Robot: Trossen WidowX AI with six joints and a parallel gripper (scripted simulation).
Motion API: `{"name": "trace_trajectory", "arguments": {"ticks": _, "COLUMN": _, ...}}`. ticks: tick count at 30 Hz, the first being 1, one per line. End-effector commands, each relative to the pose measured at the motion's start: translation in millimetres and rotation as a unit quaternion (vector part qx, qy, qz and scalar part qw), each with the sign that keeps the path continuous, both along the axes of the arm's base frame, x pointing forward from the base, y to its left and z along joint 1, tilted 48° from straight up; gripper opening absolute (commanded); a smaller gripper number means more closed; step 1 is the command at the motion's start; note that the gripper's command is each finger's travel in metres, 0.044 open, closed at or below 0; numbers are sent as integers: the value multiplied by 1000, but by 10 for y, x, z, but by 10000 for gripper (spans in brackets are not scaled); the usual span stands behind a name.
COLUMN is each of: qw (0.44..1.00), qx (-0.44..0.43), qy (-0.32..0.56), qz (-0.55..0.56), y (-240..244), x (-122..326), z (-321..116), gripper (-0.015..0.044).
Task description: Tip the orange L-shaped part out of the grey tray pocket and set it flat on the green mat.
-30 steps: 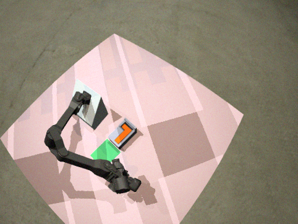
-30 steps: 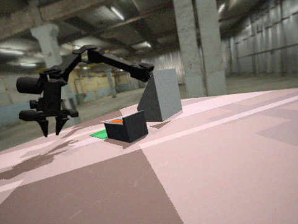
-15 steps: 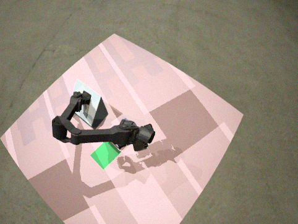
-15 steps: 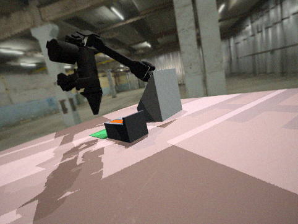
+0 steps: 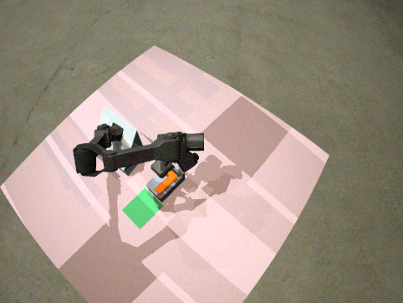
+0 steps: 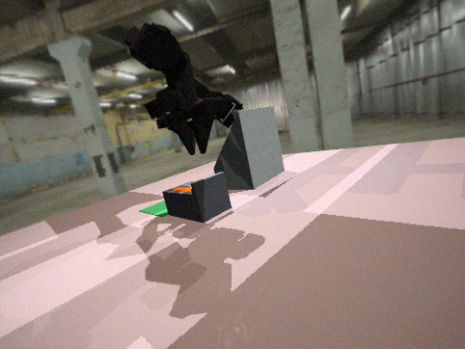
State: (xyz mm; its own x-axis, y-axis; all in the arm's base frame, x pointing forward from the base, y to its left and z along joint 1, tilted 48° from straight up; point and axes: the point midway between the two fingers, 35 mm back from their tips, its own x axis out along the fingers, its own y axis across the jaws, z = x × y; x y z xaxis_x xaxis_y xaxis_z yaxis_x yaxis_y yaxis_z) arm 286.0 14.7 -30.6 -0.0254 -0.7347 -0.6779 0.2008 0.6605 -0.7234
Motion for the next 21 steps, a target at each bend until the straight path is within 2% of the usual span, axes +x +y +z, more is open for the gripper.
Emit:
{"name": "trace_trajectory", "arguments": {"ticks": 1, "qw": 1000, "qx": 1, "qy": 9, "qz": 4, "y": -42, "x": -30, "z": -73, "gripper": 180}}
{"name": "trace_trajectory", "arguments": {"ticks": 7, "qw": 1000, "qx": -1, "qy": 9, "qz": 4, "y": -515, "x": -60, "z": -493, "gripper": 180}}
{"name": "trace_trajectory", "arguments": {"ticks": 21, "qw": 1000, "qx": -1, "qy": 9, "qz": 4, "y": -588, "x": -64, "z": -560, "gripper": 180}}
